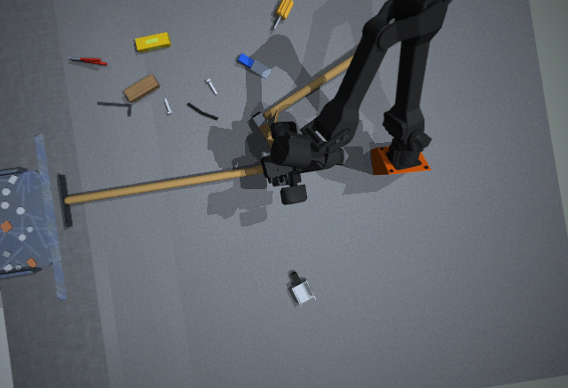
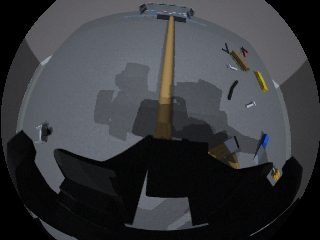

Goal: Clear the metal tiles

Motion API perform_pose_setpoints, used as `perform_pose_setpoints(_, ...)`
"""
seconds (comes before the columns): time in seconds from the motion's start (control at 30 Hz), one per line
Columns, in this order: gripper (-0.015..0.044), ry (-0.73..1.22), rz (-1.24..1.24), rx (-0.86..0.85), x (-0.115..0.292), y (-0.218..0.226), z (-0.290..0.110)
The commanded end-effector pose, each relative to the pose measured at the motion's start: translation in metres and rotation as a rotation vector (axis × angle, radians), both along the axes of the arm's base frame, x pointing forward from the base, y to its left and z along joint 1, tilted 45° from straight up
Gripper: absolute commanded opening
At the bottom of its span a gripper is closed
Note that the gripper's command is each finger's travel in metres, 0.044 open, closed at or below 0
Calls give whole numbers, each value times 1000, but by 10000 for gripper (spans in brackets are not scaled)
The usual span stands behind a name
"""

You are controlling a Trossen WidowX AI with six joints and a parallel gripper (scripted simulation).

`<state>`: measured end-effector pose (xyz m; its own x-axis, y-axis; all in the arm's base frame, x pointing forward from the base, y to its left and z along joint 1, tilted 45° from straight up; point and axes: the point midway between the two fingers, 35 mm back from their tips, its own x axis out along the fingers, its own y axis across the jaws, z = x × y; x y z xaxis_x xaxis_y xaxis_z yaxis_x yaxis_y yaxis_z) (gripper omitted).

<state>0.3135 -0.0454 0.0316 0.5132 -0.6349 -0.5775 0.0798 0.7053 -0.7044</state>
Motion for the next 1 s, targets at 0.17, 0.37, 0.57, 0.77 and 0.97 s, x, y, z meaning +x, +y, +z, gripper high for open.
perform_pose_setpoints(0.17,0,-19,3,-1,19,-2,5)
perform_pose_setpoints(0.37,0,-21,3,-2,28,-3,5)
perform_pose_setpoints(0.57,0,-23,2,-4,38,-5,4)
perform_pose_setpoints(0.77,0,-26,2,-5,47,-6,2)
perform_pose_setpoints(0.97,0,-28,2,-6,56,-7,-1)
